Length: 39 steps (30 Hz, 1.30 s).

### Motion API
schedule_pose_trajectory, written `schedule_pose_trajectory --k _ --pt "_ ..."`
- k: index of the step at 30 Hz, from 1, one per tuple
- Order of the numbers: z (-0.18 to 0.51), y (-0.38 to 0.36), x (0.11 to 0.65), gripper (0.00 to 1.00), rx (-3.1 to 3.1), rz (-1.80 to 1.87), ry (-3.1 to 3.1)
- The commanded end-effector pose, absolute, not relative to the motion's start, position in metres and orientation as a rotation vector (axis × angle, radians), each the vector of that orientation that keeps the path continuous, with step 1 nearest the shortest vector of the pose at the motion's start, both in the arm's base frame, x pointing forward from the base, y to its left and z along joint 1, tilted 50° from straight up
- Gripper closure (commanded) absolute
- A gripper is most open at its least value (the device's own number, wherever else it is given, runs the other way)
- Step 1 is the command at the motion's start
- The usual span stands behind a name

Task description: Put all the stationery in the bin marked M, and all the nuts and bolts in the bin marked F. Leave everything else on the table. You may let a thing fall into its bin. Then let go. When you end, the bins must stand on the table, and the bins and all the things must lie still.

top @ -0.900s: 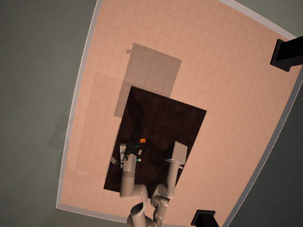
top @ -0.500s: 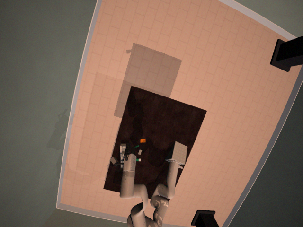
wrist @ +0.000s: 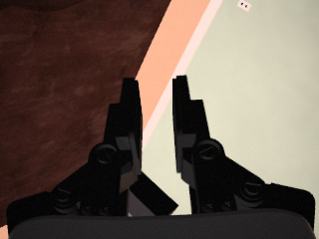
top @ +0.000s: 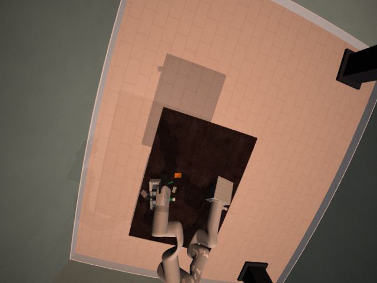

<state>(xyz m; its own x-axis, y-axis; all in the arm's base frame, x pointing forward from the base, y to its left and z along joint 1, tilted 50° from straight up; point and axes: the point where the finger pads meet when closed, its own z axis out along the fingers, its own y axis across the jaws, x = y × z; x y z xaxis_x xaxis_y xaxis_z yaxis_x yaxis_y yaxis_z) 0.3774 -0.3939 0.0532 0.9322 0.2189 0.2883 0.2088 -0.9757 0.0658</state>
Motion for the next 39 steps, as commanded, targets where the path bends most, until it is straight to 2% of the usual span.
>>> schedule_pose_trajectory --k 1,7,39 --pt "0.033 -0.372 0.388 0.93 3.045 0.472 0.334" --pt "0.017 -0.353 0.395 0.93 3.045 0.472 0.334" --pt "0.105 -0.242 0.342 0.93 3.745 0.509 -0.217"
